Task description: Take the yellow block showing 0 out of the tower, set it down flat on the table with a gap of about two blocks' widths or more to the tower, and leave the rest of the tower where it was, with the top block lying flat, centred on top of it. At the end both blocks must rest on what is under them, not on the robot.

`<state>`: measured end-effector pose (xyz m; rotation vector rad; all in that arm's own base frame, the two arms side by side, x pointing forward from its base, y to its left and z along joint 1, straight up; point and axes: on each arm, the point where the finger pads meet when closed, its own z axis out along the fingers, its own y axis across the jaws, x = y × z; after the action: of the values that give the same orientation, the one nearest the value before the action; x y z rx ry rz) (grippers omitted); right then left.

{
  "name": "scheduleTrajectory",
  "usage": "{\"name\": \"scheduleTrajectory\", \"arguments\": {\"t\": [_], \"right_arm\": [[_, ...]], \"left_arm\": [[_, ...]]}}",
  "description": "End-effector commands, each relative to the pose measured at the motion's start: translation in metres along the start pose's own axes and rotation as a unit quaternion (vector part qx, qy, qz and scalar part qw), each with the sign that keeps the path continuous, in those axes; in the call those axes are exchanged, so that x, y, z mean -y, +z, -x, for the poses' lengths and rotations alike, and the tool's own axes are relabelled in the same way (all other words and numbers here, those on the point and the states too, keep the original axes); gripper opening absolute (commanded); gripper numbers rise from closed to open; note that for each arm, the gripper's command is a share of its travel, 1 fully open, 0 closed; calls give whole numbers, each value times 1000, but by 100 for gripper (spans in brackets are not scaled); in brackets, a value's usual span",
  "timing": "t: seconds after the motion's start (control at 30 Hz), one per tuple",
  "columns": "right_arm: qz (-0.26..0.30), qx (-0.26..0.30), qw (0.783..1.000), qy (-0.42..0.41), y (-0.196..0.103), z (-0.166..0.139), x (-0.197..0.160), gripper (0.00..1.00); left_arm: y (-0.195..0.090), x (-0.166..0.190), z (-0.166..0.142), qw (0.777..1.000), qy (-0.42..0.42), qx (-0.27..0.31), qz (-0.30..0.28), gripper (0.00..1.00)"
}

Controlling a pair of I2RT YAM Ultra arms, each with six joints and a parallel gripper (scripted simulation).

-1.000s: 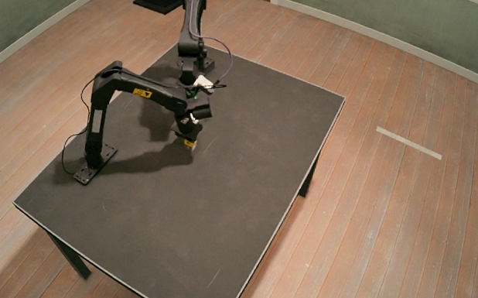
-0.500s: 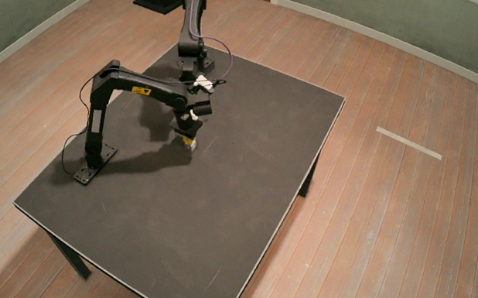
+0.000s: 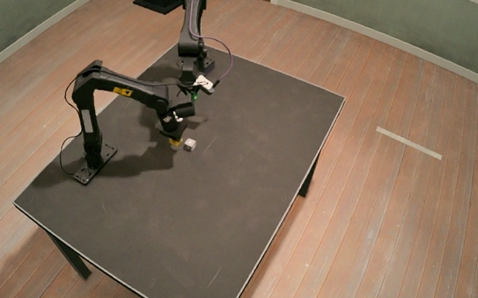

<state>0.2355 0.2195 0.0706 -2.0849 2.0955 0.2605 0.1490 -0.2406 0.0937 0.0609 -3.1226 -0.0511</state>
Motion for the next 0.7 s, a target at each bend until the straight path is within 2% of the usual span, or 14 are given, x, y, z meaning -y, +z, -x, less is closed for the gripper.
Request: {"name": "scheduleTrajectory", "arguments": {"t": [0.0, 0.33, 0.67], "right_arm": [[-12, 10, 1000, -2, -9, -15, -14, 27], [11, -1, 1000, -2, 0, -45, -52, 27], [14, -3, 1000, 0, 1, -49, -57, 27]], "left_arm": [[-11, 2, 4, 1000, -4, 10, -17, 27], [-11, 2, 4, 1000, -4, 10, -17, 27], [-11, 2, 4, 1000, -4, 10, -17, 27]]}}
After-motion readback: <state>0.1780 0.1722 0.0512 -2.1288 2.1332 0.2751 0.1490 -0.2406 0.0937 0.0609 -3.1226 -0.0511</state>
